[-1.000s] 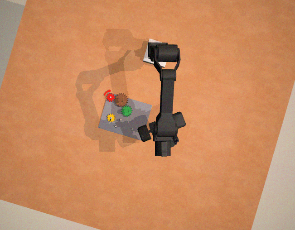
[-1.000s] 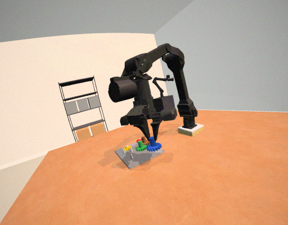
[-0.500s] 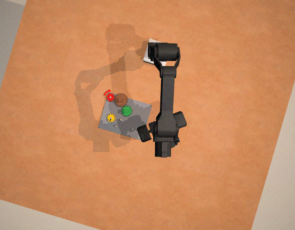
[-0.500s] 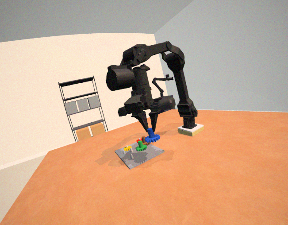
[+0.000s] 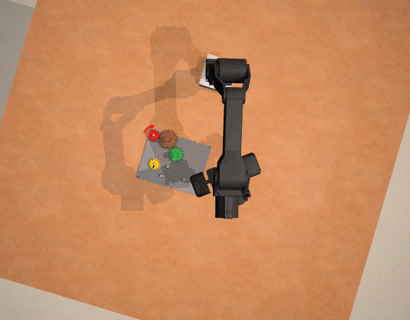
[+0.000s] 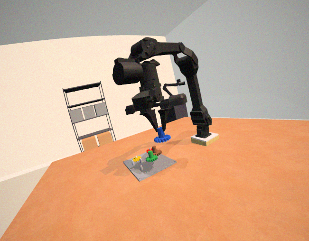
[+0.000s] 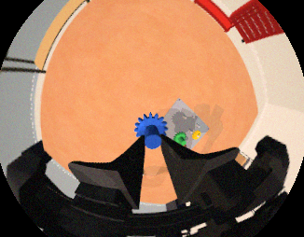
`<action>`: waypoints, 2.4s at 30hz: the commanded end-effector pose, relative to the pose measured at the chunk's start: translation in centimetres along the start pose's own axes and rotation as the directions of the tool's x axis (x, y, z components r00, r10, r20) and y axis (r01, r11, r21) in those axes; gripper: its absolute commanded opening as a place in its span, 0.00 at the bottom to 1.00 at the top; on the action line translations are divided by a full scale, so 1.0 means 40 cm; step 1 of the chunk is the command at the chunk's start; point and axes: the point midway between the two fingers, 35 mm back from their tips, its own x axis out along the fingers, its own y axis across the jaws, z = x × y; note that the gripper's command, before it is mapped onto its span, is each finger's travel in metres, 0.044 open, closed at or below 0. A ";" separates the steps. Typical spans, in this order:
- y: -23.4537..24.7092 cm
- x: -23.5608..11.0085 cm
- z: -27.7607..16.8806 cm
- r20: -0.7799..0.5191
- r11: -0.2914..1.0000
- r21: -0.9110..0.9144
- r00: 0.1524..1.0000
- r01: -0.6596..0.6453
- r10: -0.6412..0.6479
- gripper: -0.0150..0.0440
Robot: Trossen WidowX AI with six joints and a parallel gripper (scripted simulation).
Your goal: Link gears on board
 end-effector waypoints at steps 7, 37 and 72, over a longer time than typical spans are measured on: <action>-0.021 -0.005 -0.007 0.006 1.000 0.004 1.000 -0.002 0.002 0.25; -0.199 0.083 -0.071 -0.001 1.000 0.028 1.000 -0.003 0.003 0.25; -0.396 0.193 -0.200 -0.001 1.000 -0.004 1.000 0.012 -0.012 0.25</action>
